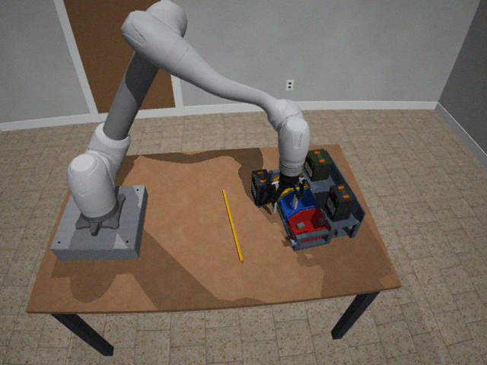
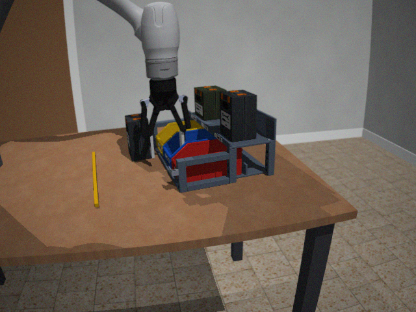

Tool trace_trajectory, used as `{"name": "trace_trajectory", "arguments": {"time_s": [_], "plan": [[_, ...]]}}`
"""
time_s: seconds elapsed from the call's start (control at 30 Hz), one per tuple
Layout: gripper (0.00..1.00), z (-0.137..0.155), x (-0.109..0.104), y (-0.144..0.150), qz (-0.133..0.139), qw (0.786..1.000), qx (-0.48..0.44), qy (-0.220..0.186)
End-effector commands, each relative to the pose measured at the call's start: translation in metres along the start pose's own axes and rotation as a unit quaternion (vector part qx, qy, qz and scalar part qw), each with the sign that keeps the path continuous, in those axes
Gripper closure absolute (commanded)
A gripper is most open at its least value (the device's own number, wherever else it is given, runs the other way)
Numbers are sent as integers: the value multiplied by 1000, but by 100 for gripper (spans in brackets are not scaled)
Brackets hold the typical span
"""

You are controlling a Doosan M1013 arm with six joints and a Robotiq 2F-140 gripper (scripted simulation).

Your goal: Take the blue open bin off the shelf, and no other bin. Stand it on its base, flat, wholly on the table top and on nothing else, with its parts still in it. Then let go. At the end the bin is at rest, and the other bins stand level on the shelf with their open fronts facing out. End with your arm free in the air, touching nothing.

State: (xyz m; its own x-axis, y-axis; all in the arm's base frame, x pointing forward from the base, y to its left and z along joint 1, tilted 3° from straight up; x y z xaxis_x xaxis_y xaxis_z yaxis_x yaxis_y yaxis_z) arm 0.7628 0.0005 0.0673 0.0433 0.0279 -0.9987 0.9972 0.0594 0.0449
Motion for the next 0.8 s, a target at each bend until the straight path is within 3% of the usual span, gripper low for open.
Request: {"name": "trace_trajectory", "arguments": {"time_s": [0.0, 0.03, 0.77], "plan": [[43, 0, 0, 0, 0, 1000, 0, 0], [100, 0, 0, 0, 0, 1000, 0, 0], [100, 0, 0, 0, 0, 1000, 0, 0]]}}
Point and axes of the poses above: the point where the finger pads meet when closed, its own x axis out along the fingers, its own y axis across the jaws, z = x × y, the point moved 5 cm from there along -x, back along the fingers, and after that the axes turned 5 degrees about x, right-handed, at the moved point
